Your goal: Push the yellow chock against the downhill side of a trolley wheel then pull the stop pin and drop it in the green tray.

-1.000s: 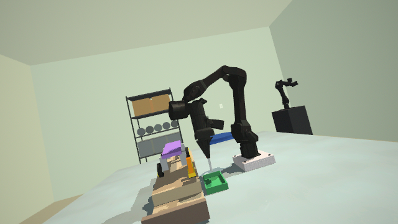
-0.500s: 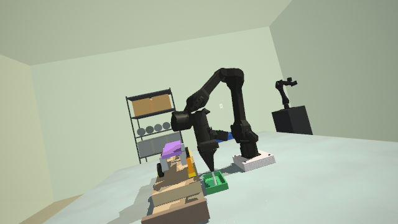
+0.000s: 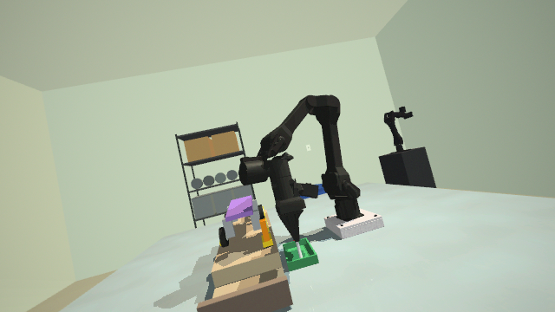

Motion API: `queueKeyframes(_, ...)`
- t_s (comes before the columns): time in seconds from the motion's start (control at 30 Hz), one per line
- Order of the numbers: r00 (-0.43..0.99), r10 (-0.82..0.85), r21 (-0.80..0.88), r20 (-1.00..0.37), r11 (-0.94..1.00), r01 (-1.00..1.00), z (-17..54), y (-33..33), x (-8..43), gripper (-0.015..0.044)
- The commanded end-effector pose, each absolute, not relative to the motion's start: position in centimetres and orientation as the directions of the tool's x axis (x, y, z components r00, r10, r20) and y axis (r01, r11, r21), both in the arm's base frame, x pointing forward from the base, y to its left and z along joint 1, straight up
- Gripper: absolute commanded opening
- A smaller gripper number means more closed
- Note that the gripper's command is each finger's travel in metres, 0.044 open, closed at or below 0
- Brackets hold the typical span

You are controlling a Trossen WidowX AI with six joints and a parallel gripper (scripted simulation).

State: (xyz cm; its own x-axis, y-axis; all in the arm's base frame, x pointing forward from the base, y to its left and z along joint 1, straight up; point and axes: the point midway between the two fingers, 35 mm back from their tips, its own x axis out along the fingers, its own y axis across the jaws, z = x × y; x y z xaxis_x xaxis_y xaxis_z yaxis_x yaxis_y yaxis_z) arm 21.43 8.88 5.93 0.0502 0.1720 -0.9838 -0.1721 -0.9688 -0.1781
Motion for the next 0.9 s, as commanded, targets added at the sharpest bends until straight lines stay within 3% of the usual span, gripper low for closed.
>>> queueKeyframes(0.0, 0.05, 0.177, -0.183, -0.983, -0.968, -0.17, 5.8, 8.6, 21.4, 0.019)
queueKeyframes(0.87, 0.05, 0.175, -0.181, -0.983, -0.969, -0.17, 5.1, 7.0, 21.1, 0.019)
